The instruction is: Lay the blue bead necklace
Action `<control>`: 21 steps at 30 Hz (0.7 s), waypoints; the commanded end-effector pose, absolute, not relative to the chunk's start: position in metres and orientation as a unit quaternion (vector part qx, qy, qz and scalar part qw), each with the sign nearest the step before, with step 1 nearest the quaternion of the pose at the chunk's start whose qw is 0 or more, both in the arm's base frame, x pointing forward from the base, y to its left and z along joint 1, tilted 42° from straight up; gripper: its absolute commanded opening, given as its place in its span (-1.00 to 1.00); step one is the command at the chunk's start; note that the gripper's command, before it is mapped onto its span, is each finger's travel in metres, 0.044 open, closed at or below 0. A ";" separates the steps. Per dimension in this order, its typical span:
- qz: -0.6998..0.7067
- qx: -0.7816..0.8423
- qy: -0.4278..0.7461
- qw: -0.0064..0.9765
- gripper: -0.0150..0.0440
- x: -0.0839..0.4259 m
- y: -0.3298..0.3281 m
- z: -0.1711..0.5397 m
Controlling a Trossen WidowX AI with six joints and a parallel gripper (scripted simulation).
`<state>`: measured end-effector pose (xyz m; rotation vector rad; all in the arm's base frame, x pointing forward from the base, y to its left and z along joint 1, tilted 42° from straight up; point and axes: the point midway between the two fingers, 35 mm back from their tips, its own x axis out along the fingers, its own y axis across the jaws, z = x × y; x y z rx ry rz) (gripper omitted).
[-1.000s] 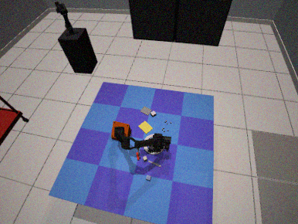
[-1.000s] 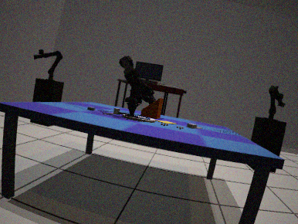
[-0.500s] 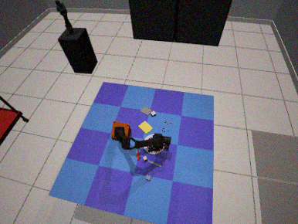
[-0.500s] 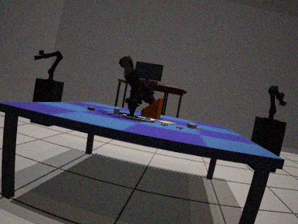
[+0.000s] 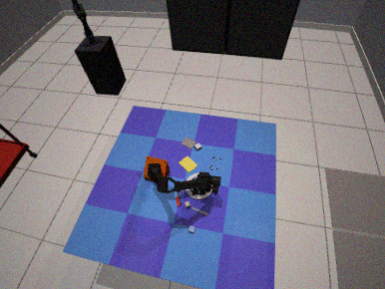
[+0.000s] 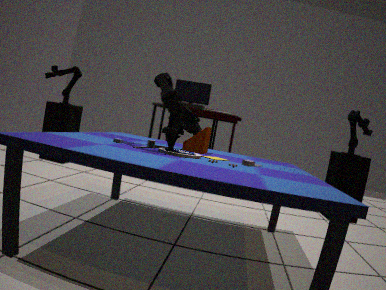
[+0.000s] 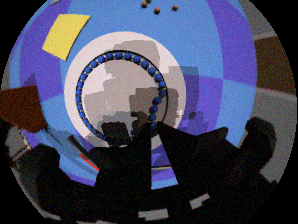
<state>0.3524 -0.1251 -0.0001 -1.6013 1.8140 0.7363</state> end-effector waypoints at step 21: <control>0.279 -0.604 0.684 0.298 -0.49 0.352 -0.121 0.004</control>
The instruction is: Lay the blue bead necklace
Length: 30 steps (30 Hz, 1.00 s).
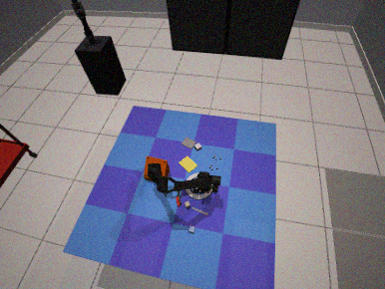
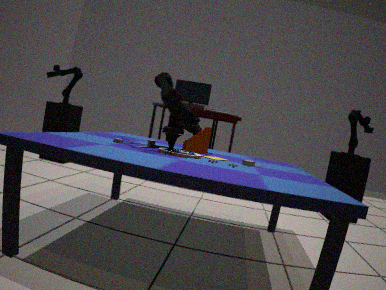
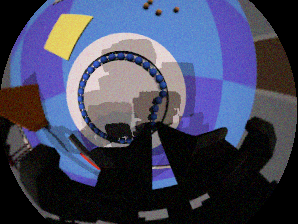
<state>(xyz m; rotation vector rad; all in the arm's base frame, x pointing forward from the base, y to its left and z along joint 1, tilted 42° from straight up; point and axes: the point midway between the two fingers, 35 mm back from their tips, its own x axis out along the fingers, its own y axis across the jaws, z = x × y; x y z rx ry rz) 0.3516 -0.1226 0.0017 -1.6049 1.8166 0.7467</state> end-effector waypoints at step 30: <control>0.277 -0.604 0.684 0.302 0.58 0.360 -0.126 0.001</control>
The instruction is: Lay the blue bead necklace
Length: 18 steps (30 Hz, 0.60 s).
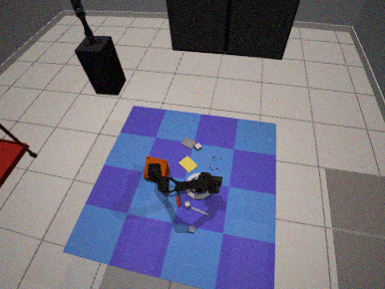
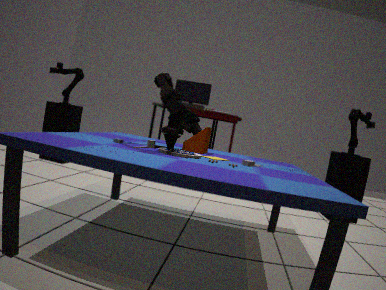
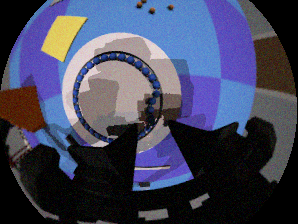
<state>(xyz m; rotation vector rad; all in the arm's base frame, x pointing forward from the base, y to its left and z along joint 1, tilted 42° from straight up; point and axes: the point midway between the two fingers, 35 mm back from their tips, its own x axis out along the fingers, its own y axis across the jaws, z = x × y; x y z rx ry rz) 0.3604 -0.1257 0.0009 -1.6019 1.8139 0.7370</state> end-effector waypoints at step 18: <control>0.279 -0.605 0.684 0.298 1.00 0.360 -0.122 0.004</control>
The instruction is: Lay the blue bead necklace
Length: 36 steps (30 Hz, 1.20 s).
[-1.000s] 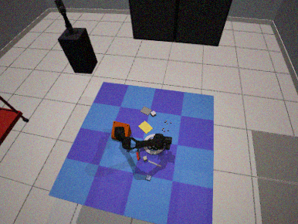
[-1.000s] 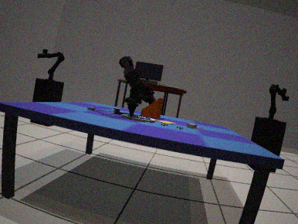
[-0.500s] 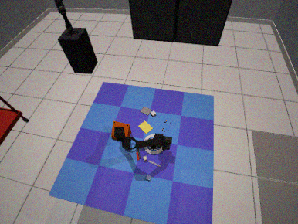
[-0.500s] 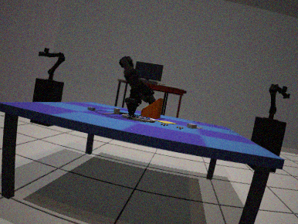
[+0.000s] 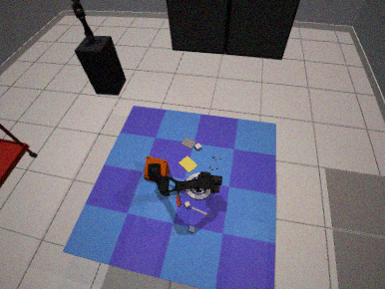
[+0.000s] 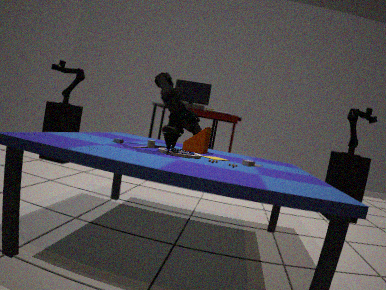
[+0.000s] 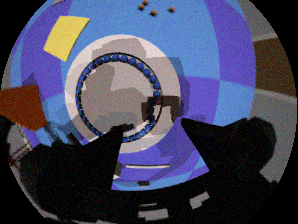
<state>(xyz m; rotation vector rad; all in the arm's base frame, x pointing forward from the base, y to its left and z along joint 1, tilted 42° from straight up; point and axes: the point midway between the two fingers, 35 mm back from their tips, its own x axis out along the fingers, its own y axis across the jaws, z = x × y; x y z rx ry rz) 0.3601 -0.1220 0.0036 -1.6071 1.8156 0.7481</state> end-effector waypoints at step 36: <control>-0.447 -0.050 0.588 0.672 -0.08 0.362 -0.102 0.016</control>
